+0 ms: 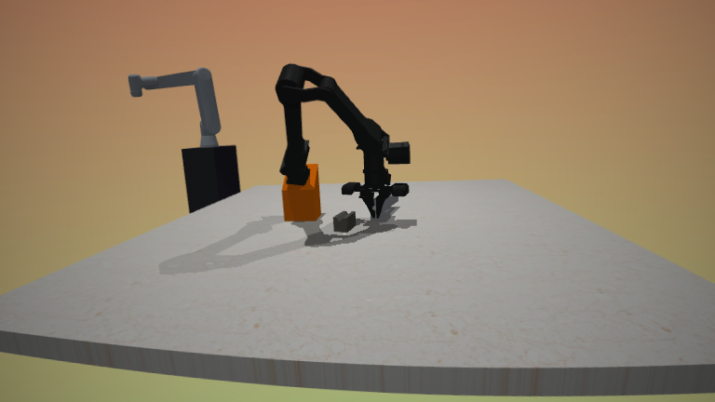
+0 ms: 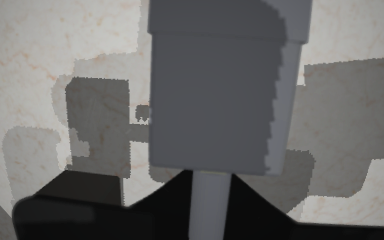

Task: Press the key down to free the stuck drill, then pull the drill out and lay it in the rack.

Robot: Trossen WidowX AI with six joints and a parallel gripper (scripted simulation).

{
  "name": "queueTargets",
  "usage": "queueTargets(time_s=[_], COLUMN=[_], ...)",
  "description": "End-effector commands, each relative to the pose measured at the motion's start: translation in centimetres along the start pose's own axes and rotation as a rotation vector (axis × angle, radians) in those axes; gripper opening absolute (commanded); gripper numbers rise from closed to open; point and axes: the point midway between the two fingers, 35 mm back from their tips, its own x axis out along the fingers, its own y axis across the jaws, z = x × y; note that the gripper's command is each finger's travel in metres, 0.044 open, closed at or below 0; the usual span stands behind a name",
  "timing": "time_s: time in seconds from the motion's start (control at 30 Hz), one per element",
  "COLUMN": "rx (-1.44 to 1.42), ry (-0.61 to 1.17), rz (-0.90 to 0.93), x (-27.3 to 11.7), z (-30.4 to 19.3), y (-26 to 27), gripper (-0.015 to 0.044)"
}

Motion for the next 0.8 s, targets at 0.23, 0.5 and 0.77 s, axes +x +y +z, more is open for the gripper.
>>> queueTargets(time_s=[0.23,0.5,0.77], rx=[-0.003,-0.003,-0.003], ry=[0.006,0.006,0.007], rz=[-0.001,-0.001,-0.001], x=[0.0,-0.1,-0.2], z=[-0.7,-1.7,-3.0], y=[0.0,0.0,0.0], gripper=[0.0000,0.0000,0.0000])
